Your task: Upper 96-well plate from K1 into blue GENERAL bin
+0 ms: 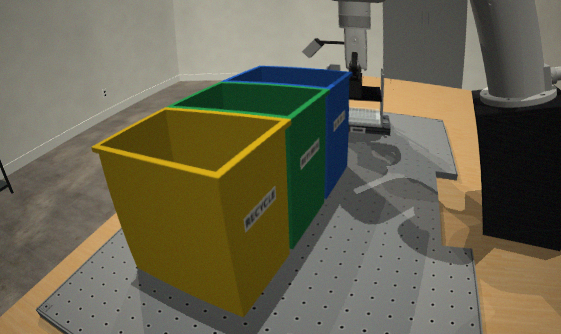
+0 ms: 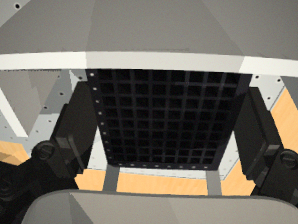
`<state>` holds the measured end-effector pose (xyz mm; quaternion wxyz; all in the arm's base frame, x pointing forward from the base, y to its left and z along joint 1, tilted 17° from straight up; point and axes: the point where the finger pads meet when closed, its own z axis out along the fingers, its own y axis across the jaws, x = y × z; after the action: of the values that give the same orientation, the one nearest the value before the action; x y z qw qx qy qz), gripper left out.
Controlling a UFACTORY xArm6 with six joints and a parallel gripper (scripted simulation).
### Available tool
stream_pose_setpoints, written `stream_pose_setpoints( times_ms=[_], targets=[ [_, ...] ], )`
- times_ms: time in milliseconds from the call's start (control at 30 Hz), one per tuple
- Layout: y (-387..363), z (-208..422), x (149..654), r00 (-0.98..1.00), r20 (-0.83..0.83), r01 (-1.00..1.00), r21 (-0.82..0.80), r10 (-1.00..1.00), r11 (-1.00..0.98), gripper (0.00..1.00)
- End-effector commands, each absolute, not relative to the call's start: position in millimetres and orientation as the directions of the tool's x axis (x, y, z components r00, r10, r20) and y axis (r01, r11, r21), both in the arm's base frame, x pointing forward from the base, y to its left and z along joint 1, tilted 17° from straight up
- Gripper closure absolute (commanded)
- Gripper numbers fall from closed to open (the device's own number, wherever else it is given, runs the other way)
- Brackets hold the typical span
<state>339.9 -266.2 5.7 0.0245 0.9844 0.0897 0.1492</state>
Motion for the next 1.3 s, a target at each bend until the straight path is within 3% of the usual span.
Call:
stream_pose_setpoints(
  times_ms=[0, 1267],
  targets=[
    [-267, 17, 338, 0.94, 0.288, 0.169, 0.076, 0.184, -0.983, 1.0],
    [-266, 72, 321, 0.94, 0.288, 0.169, 0.076, 0.184, -0.983, 1.0]
  ],
)
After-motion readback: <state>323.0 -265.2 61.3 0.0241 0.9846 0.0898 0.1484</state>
